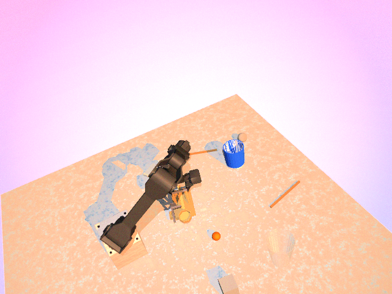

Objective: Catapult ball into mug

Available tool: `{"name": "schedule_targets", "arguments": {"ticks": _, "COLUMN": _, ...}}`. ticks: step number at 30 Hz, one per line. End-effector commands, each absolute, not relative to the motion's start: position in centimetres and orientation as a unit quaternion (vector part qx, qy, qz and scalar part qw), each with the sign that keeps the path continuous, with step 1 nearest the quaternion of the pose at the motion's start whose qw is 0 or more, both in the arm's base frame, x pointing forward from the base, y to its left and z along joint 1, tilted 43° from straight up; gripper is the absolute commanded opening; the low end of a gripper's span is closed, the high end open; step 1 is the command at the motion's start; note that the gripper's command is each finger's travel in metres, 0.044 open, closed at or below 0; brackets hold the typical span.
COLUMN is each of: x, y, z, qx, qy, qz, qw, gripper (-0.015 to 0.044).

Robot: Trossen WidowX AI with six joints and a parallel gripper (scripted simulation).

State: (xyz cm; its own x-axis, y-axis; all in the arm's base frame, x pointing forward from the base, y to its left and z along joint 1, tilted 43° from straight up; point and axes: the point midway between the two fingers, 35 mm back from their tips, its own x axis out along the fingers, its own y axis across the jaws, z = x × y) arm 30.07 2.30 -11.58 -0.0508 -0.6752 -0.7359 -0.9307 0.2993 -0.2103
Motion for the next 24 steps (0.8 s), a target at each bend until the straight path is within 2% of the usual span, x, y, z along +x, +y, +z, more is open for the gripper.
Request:
{"name": "schedule_targets", "arguments": {"ticks": 1, "x": 30.07, "y": 1.86, "z": -12.05, "qx": -0.573, "qy": 0.703, "qz": 0.165, "qw": 0.386, "gripper": 0.0}}
{"name": "schedule_targets", "arguments": {"ticks": 10, "x": 30.03, "y": 1.84, "z": -12.04, "qx": -0.569, "qy": 0.706, "qz": 0.164, "qw": 0.389, "gripper": 0.0}}
{"name": "schedule_targets", "arguments": {"ticks": 24, "x": 30.03, "y": 1.84, "z": -12.04, "qx": -0.569, "qy": 0.706, "qz": 0.164, "qw": 0.389, "gripper": 0.0367}}
